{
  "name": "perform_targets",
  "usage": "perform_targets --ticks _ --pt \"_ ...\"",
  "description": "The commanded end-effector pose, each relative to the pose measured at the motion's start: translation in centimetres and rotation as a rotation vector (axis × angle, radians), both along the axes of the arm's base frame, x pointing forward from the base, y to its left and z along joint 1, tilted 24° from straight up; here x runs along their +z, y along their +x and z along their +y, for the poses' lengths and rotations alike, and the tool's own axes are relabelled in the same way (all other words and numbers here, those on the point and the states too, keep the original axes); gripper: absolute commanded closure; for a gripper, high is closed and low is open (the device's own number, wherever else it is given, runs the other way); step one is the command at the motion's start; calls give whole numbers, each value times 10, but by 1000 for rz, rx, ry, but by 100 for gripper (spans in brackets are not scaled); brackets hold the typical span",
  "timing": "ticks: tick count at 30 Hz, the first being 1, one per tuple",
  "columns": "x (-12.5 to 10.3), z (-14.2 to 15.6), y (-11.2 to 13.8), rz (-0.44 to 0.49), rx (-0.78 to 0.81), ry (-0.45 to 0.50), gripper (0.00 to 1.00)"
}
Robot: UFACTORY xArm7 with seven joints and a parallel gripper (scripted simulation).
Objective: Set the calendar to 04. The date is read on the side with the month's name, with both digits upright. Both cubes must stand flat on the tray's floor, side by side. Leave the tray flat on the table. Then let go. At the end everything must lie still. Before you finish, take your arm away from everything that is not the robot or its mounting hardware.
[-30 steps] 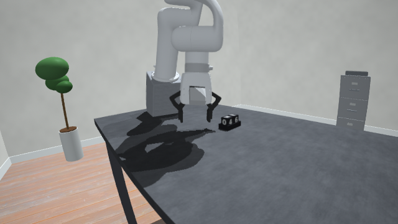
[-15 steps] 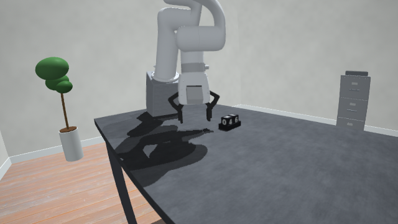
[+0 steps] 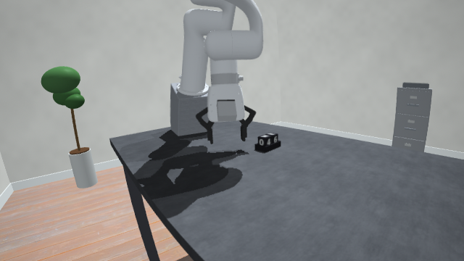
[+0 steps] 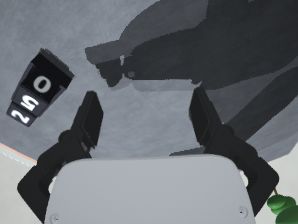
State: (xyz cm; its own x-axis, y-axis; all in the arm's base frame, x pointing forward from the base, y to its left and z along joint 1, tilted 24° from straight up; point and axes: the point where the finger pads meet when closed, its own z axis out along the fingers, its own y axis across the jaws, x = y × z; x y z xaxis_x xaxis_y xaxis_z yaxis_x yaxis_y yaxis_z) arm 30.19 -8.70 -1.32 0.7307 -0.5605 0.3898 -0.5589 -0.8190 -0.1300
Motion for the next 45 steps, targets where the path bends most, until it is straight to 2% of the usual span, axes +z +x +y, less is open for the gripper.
perform_targets --ticks 1,36,45 --pt "0 0 0 -1 0 -1 0" --pt "1 0 0 -1 0 -1 0" --pt "15 2 -6 -1 0 -1 0"
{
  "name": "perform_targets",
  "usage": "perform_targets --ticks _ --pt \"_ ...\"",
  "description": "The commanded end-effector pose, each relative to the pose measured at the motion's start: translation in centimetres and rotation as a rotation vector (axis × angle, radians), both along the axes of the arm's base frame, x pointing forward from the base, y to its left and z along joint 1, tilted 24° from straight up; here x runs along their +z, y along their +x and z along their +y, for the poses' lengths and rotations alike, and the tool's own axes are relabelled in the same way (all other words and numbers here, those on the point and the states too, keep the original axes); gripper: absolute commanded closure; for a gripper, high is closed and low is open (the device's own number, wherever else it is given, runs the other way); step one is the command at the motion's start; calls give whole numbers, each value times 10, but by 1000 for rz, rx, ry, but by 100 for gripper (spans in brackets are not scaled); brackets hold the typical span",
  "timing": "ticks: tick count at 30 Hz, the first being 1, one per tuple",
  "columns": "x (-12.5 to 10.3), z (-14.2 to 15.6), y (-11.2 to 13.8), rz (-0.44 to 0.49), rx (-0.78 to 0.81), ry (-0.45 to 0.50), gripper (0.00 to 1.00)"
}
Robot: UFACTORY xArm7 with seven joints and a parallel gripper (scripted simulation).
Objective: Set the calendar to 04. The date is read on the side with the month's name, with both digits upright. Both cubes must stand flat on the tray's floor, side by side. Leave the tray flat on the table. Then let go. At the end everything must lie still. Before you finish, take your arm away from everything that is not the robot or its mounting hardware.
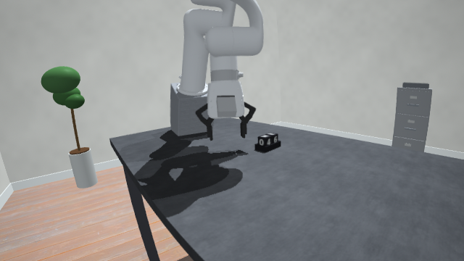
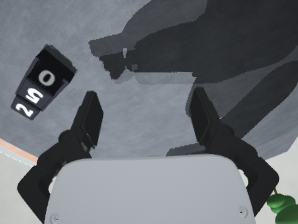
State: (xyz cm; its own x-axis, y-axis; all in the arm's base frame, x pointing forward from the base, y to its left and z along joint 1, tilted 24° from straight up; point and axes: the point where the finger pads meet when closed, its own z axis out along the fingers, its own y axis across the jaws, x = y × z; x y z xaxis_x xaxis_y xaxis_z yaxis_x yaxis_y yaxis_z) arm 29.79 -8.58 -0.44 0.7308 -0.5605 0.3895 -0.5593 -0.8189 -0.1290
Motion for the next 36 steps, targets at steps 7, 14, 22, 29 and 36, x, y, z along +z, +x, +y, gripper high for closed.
perform_targets --ticks 7,14,22,29,36 --pt "20 2 -8 -2 0 0 0" --pt "35 5 -15 -2 0 0 0" --pt "44 6 -18 -2 0 0 0" --pt "46 6 -19 -2 0 0 0" --pt "46 6 -19 -2 0 0 0"
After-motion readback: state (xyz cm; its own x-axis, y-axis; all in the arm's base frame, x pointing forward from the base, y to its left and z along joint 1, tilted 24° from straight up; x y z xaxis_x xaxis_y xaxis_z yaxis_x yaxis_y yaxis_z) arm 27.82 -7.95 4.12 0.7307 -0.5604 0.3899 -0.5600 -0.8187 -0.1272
